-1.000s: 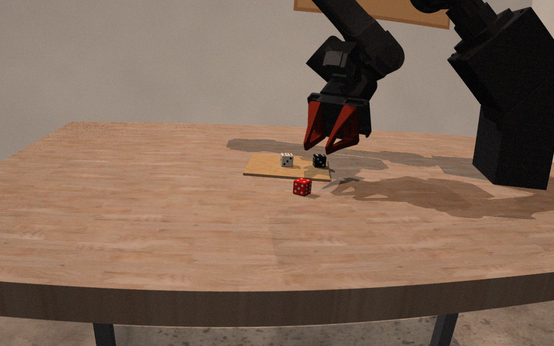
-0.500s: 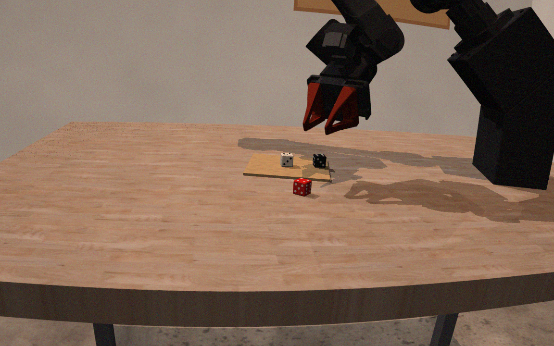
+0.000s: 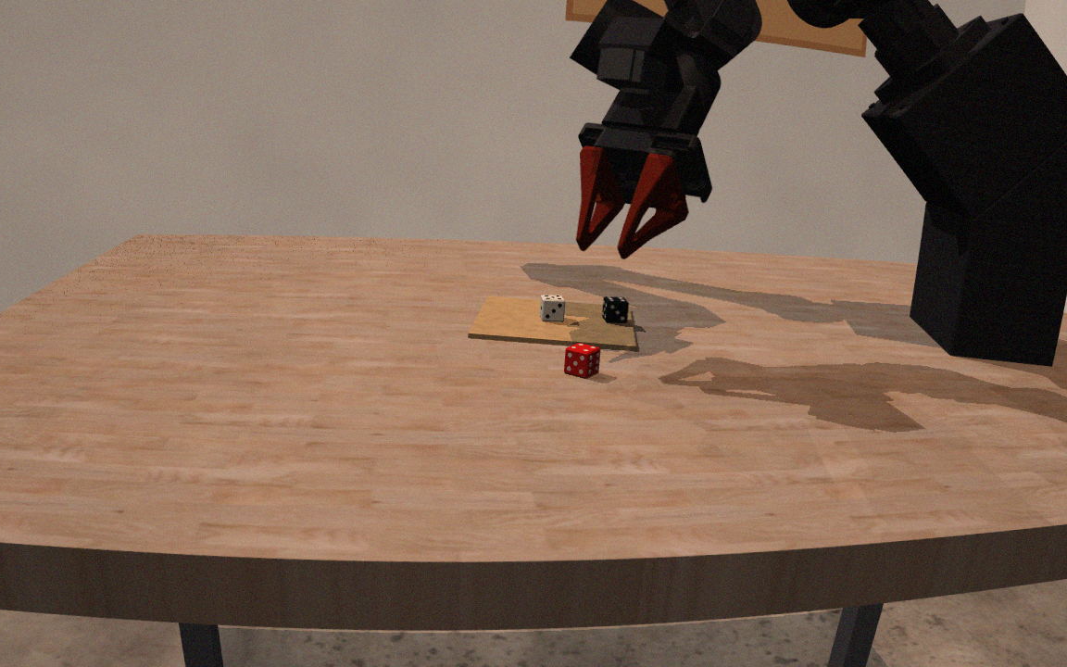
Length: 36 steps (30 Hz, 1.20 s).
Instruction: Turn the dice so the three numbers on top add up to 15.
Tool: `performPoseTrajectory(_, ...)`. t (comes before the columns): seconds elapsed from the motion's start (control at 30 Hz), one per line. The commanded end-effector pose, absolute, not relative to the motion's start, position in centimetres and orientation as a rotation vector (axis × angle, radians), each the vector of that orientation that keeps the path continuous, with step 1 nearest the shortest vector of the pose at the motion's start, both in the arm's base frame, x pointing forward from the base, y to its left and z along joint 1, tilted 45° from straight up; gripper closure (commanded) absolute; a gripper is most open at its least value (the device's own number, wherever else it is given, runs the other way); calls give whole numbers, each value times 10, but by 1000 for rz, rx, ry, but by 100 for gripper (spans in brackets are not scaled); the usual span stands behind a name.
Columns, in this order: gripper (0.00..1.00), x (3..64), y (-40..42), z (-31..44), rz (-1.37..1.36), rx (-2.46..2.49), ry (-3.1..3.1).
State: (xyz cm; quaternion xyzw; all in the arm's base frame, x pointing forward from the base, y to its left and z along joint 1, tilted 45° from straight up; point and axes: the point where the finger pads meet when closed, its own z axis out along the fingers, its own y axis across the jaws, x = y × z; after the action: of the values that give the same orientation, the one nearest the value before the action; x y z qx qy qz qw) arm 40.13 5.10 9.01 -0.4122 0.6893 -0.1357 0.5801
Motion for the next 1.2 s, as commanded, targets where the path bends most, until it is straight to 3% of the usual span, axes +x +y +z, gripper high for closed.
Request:
performPoseTrajectory(0.0, 66, 400, 70, 104, -342, -1009, 1661)
performPoseTrajectory(0.47, 66, 405, 96, 127, -691, -951, 2198)
performPoseTrajectory(0.83, 66, 397, 89, 118, -774, -937, 2318)
performPoseTrajectory(0.87, 0, 397, 89, 118, -774, -937, 2318)
performPoseTrajectory(1.17, 0, 398, 89, 119, -774, -937, 2315)
